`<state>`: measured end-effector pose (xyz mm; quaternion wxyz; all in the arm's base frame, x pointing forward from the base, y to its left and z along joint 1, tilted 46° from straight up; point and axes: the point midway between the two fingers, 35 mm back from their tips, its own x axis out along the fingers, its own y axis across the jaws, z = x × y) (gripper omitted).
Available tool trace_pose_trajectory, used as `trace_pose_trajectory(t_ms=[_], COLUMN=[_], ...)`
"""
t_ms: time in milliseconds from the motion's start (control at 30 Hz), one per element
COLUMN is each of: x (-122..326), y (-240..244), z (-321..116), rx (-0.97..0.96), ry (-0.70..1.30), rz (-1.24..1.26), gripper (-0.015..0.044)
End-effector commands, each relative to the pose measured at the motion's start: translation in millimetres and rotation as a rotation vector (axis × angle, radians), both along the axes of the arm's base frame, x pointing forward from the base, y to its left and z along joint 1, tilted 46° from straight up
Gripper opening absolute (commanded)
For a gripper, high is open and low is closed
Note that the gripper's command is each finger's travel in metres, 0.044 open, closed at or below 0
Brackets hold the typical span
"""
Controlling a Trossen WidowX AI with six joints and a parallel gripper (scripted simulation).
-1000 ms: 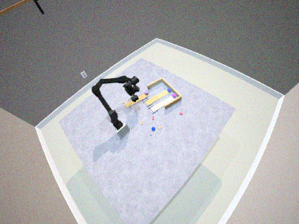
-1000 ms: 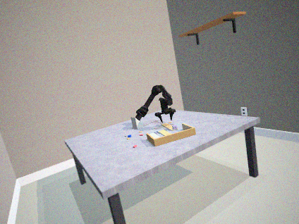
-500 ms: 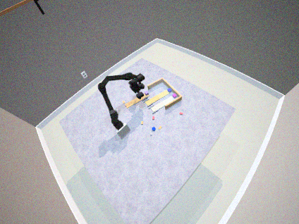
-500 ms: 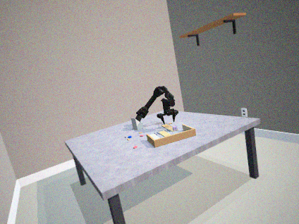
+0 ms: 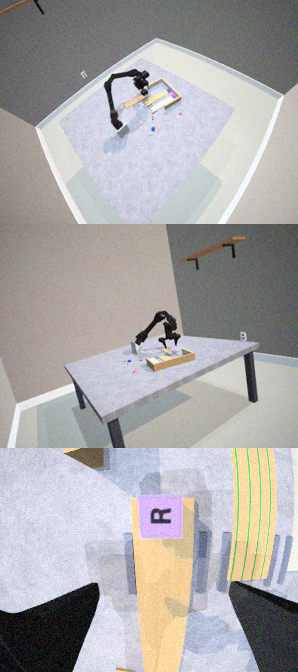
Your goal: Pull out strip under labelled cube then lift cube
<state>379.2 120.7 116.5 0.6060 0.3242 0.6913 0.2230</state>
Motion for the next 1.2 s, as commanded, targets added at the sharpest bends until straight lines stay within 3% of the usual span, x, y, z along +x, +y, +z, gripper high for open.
trace_pose_trajectory(t_ms=[0, 300, 567, 1167], x=[15.1, 43.2, 43.5, 42.4], y=[-3.3, -9.0, -1.6, 19.7], z=[0.7, 1.4, -5.7, -25.7], rx=[0.002, 0.002, 0.002, 0.003], ry=[-0.006, -0.007, -0.008, -0.008], rz=[-0.001, -0.001, -0.001, -0.001], gripper=[0.044, 0.044, 0.025, 0.025])
